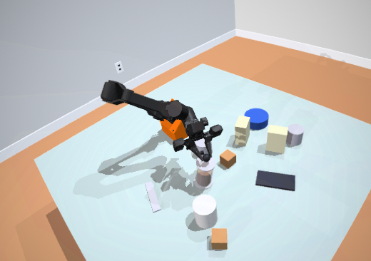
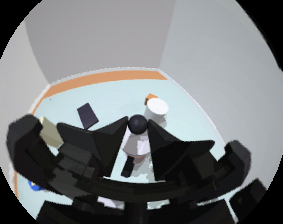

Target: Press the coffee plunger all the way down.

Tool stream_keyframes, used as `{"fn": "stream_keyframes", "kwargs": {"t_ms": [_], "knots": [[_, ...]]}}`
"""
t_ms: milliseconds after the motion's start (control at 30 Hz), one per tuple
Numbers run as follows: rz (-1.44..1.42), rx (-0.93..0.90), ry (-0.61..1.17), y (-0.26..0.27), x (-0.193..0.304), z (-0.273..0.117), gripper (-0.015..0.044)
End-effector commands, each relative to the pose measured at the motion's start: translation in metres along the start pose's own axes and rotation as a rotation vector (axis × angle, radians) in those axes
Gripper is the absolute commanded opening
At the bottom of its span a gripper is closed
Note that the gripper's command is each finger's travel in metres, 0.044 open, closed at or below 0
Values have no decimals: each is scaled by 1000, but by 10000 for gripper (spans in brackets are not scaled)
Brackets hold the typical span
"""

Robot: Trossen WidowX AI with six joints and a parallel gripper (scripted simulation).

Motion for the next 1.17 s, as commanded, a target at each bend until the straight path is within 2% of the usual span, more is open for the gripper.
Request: {"fn": "stream_keyframes", "kwargs": {"t_ms": [0,300,567,800,1133], "knots": [[-1,0,1,0,0,0,200],[-1,0,1,0,0,0,436],[-1,-11,2,5,-12,-11,440],[-10,0,17,3,-53,-67,440],[-11,1,16,3,-52,-68,440]]}}
Point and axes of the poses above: the point midway between the two fingers, 35 mm back from their tips, its own z axis out along the fingers, its own y axis across the jaws, x = y × z, the point moved 5 cm from there along -z, back along the fingers, and after that the axes turned 15 degrees about z, right-handed, at the moved point
